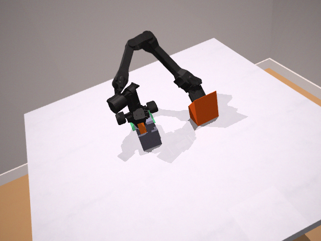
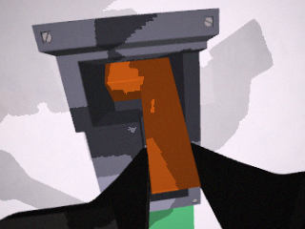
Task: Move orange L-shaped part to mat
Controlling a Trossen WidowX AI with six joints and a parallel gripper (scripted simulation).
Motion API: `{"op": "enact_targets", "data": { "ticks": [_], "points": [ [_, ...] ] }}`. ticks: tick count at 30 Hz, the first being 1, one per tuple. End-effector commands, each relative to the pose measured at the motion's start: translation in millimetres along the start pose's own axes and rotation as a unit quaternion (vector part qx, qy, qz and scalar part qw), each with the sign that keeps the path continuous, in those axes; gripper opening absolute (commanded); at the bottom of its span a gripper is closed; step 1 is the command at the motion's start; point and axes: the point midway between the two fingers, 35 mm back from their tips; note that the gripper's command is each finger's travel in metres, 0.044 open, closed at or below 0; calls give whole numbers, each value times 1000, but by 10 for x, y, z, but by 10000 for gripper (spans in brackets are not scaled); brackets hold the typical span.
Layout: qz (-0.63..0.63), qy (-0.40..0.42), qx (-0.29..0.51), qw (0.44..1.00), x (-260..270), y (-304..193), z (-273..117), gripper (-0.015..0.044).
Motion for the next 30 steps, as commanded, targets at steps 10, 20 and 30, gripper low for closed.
{"op": "enact_targets", "data": {
  "ticks": [10,20,30],
  "points": [
    [0,0,0,1000,1,-1,-37,0],
    [-2,0,1,1000,3,1,-190,0],
    [-2,0,1,1000,3,3,-344,0]
  ]
}}
Point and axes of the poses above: the point midway between the two fingers, 35 mm back from their tips, its own z axis out along the fingers, its own x axis across the jaws, y = z × x, and after that the axes turned 12 degrees about -z, right-handed
